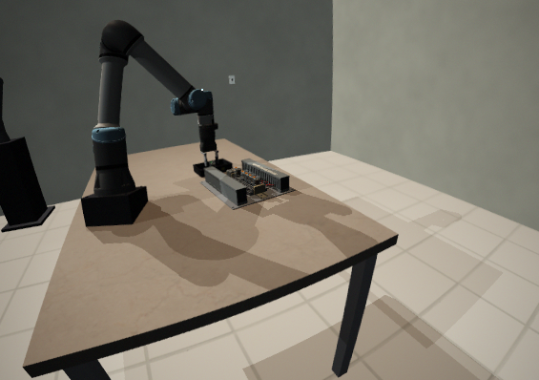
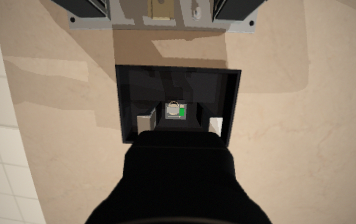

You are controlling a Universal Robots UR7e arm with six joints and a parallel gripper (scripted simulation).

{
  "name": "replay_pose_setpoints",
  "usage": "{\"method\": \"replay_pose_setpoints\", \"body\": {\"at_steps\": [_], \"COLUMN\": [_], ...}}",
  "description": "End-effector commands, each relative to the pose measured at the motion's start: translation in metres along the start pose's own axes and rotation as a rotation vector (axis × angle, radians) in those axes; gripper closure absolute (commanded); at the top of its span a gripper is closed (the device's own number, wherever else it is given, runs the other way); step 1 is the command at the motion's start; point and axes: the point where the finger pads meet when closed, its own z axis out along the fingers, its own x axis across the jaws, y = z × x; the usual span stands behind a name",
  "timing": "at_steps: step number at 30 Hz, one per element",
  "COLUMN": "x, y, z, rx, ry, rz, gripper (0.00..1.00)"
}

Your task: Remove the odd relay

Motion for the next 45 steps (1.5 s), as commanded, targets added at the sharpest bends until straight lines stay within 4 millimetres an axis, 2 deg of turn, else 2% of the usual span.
{"method": "replay_pose_setpoints", "body": {"at_steps": [1, 45], "x": [-0.002, -0.002], "y": [0.000, 0.000], "z": [-0.005, -0.020], "rx": [0.000, 0.000], "ry": [-0.005, -0.005], "rz": [-0.001, -0.001], "gripper": [0.02, 0.02]}}
